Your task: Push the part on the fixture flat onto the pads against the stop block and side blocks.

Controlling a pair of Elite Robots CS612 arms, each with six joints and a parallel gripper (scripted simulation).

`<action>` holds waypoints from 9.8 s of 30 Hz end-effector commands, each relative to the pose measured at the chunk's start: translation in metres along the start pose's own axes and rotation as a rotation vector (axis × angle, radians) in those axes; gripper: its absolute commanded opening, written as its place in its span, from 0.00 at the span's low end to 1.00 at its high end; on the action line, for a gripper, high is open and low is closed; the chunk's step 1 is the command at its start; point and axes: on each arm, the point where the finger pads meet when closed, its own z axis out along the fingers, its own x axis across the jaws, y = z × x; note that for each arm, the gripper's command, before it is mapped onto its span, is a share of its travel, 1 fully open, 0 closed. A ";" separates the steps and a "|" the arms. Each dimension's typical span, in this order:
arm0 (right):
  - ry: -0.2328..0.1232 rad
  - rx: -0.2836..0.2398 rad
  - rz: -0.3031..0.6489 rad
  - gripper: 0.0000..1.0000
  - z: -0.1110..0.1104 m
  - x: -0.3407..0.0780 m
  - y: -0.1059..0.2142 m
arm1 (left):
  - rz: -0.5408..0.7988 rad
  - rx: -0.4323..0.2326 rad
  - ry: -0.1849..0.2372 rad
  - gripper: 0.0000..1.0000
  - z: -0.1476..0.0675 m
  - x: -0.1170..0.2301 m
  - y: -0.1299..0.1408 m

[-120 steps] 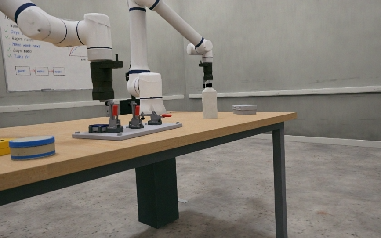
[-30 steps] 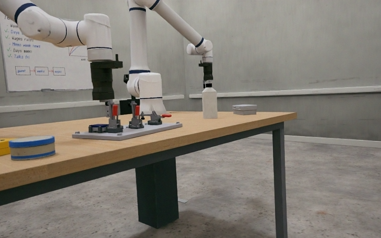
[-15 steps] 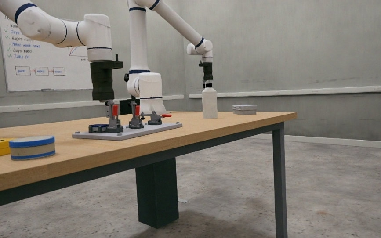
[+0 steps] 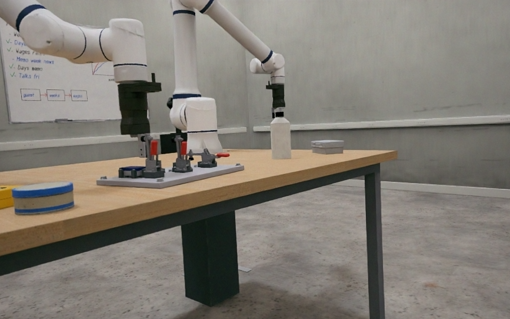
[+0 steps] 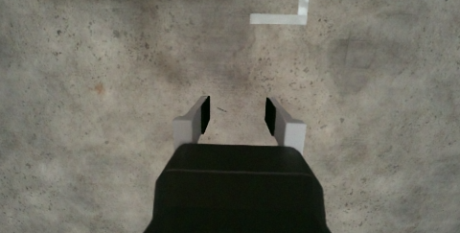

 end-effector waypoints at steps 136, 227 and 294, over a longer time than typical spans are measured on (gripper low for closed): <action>-0.001 0.002 0.000 0.00 0.038 0.042 0.062 | 0.000 -0.002 0.000 1.00 -0.001 0.000 0.001; -0.001 0.002 0.000 0.00 0.038 0.042 0.054 | 0.000 -0.002 0.000 1.00 -0.001 0.000 0.001; -0.001 0.002 0.000 0.00 0.038 0.042 0.044 | 0.000 -0.002 0.000 1.00 -0.001 0.000 0.001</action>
